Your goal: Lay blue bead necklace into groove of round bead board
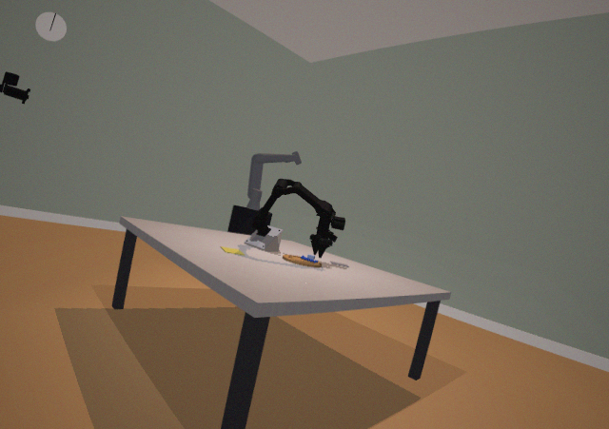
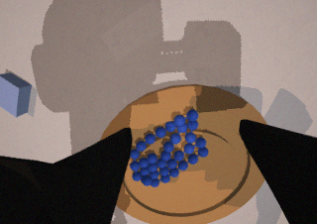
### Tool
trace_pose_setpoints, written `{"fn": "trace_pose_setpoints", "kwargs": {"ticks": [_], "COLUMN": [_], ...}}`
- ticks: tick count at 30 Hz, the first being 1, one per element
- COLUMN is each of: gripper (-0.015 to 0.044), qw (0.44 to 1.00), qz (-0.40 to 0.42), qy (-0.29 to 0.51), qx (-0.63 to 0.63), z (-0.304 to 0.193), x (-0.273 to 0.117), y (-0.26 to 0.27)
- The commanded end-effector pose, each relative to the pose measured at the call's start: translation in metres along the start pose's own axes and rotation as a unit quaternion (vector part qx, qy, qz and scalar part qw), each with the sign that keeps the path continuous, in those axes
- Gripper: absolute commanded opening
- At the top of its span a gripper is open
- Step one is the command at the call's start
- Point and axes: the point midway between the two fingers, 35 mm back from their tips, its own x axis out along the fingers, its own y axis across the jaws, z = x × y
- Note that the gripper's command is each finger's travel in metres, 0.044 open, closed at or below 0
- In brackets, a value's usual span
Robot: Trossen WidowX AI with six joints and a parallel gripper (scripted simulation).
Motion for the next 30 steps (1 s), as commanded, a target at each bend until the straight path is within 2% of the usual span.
{"fn": "trace_pose_setpoints", "kwargs": {"ticks": [1,21,30], "gripper": [0.038,0.038,0.0144], "qw": [1.0,1.0,1.0], "qz": [0.001,0.002,0.002], "qy": [0.005,0.008,0.005], "qx": [-0.003,-0.006,-0.003], "z": [-0.002,-0.004,-0.003], "x": [0.009,0.029,0.026], "y": [0.001,0.002,0.001]}}
